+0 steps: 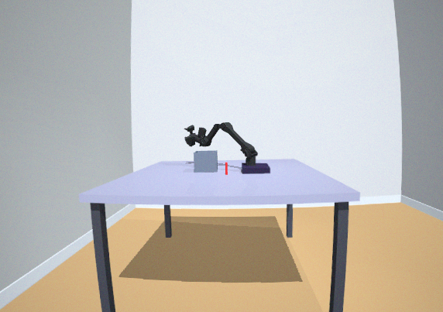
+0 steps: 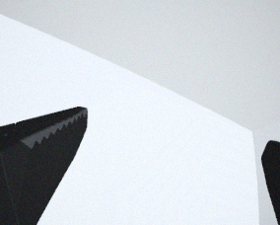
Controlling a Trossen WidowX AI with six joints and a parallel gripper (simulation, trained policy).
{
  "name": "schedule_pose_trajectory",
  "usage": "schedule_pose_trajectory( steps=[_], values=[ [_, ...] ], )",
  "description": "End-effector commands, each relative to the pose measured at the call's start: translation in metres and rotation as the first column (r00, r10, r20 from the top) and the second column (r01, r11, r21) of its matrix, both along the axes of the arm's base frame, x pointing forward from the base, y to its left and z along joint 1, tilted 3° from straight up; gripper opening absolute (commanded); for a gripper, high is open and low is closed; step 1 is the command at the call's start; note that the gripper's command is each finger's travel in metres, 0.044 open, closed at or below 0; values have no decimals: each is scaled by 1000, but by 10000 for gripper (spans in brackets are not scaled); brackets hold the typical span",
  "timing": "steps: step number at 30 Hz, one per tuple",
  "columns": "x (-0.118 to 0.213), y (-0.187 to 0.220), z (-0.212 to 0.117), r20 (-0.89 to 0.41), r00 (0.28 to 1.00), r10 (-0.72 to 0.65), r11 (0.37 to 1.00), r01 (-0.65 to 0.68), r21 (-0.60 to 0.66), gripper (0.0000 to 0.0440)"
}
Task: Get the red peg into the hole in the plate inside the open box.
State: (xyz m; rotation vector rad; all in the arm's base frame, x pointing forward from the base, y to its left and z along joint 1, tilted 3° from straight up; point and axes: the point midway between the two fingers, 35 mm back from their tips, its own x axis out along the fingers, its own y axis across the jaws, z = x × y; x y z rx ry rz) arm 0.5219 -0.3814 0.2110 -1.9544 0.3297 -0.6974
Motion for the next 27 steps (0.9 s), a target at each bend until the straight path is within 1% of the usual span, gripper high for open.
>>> schedule_pose_trajectory(
  steps=[1,2,7,10,14,20,27],
  values=[
    [0,-3,-2,-4,1000,-1,1000,1,24,425],
    [1,-4,-5,-8,1000,2,999,-2,53,440],
    [9,-1,-12,-1,999,49,975,-47,219,440],
    [14,6,-15,9,997,80,946,-79,314,440],
    [21,19,-17,29,992,121,892,-122,434,440],
    [30,44,-17,70,984,166,780,-174,601,440],
    [38,78,-18,114,974,194,607,-211,766,440]
  ],
)
